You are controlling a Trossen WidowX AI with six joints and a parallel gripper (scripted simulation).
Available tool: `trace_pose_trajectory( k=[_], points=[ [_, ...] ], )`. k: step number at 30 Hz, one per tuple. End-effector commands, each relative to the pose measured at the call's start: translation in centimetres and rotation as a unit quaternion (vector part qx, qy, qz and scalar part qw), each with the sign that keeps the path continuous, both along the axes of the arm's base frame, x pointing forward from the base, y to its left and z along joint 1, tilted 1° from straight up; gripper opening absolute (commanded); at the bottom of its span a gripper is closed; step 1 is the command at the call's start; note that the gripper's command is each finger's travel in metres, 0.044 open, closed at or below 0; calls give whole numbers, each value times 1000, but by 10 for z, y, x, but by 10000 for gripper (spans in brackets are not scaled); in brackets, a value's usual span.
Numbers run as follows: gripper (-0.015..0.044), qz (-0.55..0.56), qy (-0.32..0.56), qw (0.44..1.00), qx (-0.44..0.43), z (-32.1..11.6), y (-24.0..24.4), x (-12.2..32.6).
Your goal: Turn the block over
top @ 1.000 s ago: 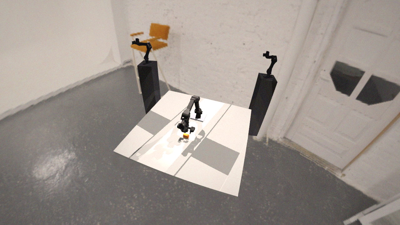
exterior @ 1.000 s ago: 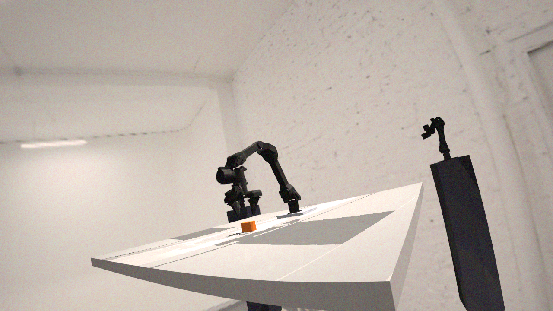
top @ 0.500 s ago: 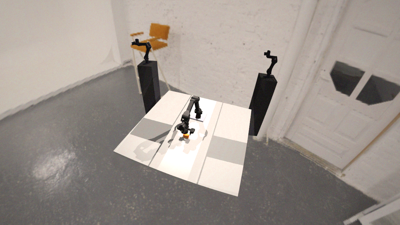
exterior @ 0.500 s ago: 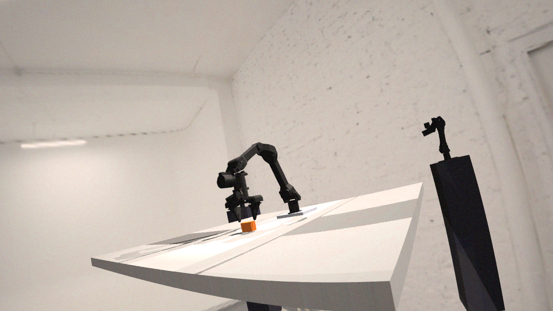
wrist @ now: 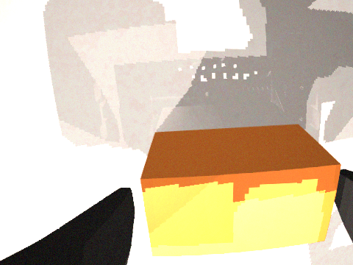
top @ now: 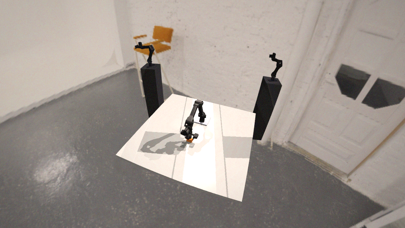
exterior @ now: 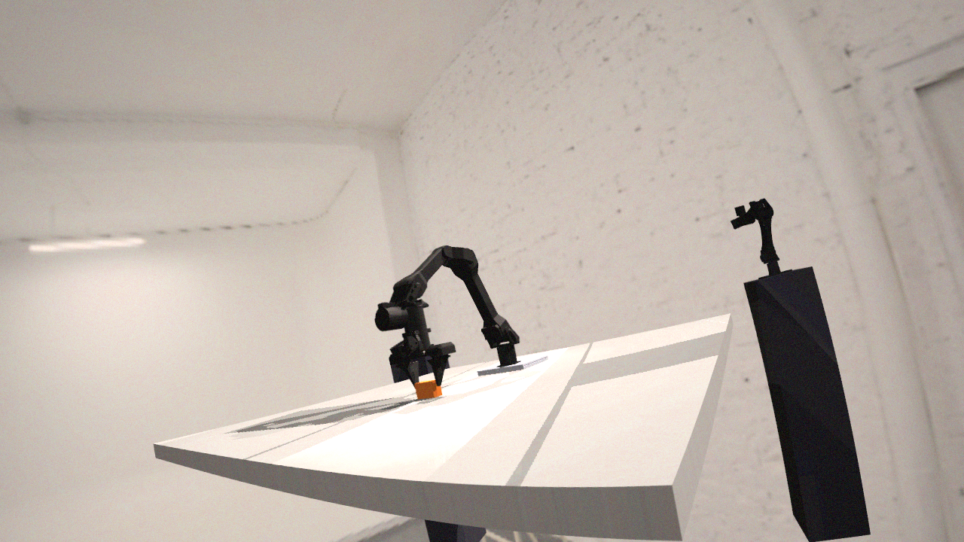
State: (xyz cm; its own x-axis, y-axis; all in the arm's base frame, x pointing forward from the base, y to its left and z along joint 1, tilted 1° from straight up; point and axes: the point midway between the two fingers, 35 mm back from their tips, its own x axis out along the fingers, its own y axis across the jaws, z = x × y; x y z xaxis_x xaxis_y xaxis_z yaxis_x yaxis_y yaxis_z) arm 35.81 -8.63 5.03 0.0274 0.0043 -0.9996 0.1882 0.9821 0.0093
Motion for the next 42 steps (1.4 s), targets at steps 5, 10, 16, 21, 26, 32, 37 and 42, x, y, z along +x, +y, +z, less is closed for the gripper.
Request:
trace_pose_trajectory(
  k=[5, 10, 16, 21, 26, 32, 37, 42],
  points=[
    [256, 0, 1, 1000, -2, -2, -1, 0],
    [222, 0, 1, 1000, -2, -2, -1, 0],
    [183, 0, 1, 1000, -2, -2, -1, 0],
    [149, 0, 1, 1000, -2, -2, -1, 0],
    [37, 0, 1, 1000, -2, 13, -1, 0],
    [0, 0, 1, 1000, -2, 28, -1, -1],
    [0, -1, -24, 1000, -7, 26, -1, 0],
    [0, -1, -61, 998, -13, 23, -1, 2]
  ],
)
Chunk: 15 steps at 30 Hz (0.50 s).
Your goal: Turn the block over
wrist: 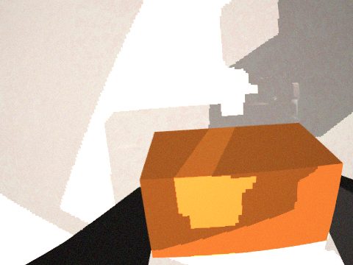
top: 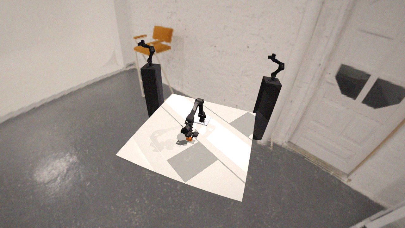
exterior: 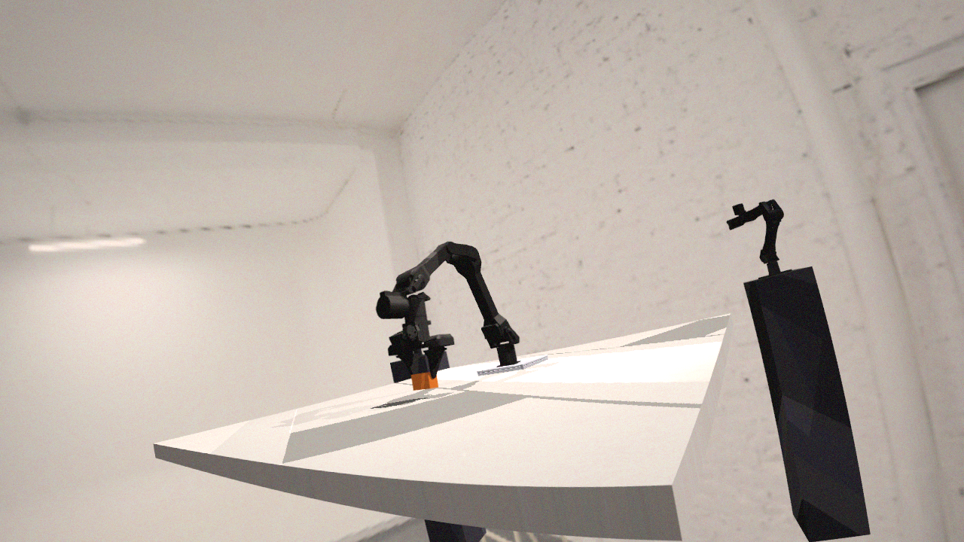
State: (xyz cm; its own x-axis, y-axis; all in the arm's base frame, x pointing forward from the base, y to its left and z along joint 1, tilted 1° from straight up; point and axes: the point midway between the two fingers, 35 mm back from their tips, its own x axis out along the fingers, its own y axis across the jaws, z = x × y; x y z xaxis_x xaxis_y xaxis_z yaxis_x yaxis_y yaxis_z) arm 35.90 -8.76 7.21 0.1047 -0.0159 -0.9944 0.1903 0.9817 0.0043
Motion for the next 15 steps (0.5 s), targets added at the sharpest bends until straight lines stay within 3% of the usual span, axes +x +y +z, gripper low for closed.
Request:
trace_pose_trajectory(
  k=[1, 15],
  points=[
    [0, 0, -30, 1000, -5, 0, 0, 1],
    [0, -1, -132, 991, -24, -5, 0, 0]
  ],
)
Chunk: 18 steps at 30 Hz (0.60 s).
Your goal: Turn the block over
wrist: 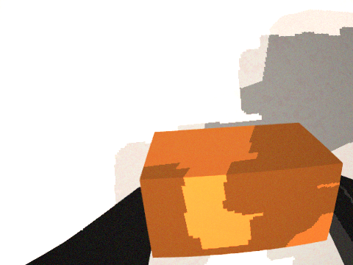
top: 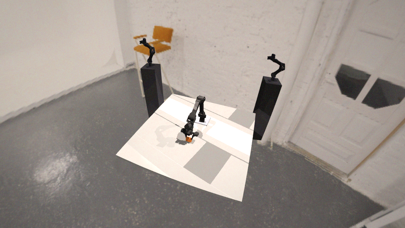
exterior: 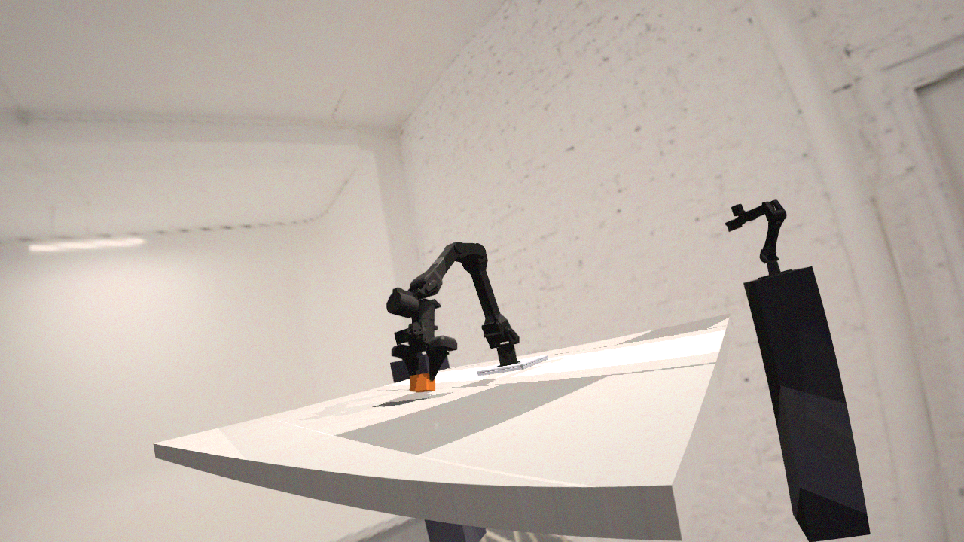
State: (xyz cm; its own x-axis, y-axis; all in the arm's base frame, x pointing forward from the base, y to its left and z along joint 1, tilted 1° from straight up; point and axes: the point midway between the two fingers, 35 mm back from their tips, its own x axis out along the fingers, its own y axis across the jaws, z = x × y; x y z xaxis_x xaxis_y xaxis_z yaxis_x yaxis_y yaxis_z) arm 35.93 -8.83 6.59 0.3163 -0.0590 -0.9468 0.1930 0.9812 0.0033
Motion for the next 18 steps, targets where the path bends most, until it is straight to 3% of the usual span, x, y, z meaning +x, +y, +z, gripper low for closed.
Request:
trace_pose_trajectory(
  k=[1, 18],
  points=[
    [0, 1, -31, 1000, -4, 1, 1, -1],
    [0, 2, -123, 992, -23, 1, 2, -7]
  ],
)
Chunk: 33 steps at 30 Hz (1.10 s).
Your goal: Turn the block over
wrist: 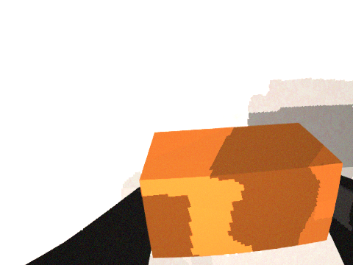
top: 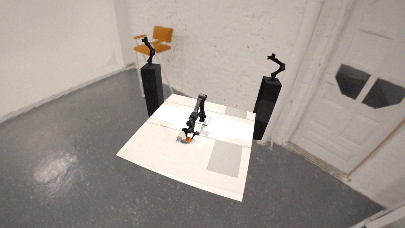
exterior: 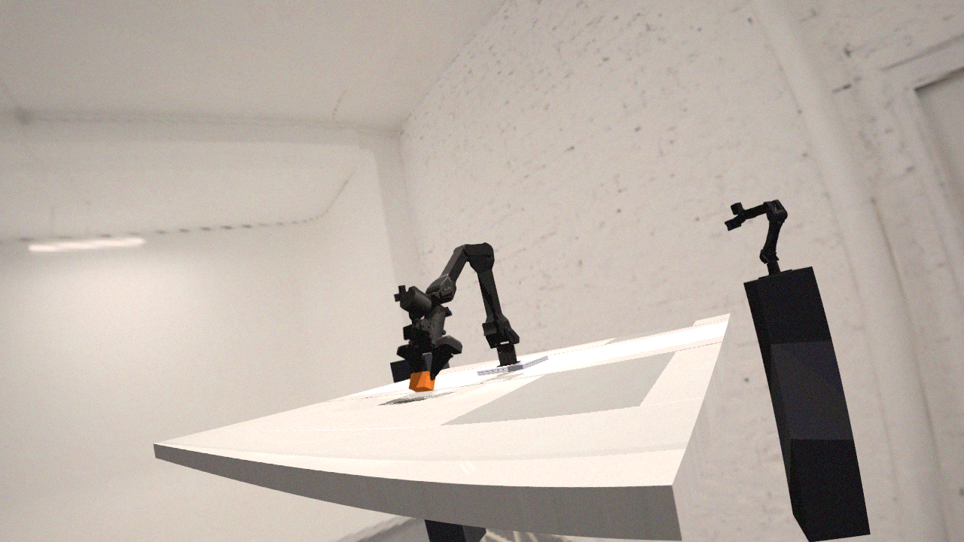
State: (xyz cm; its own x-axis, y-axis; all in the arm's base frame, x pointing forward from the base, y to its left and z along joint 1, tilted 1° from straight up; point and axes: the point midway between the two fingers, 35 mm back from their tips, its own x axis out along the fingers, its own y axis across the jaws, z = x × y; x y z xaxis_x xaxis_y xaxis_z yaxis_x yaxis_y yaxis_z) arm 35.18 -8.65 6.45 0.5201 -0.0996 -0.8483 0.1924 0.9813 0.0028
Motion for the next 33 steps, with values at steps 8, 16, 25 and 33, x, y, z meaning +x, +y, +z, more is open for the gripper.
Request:
trace_pose_trajectory(
  k=[8, 16, 25, 33],
  points=[
    [0, 1, -64, 998, -11, -15, -2, 12],
    [0, 0, -121, 992, -22, -29, -4, 17],
    [0, 0, -185, 982, -34, -37, -4, 16],
    [0, 0, -241, 970, -45, -38, -2, 8]
  ],
)
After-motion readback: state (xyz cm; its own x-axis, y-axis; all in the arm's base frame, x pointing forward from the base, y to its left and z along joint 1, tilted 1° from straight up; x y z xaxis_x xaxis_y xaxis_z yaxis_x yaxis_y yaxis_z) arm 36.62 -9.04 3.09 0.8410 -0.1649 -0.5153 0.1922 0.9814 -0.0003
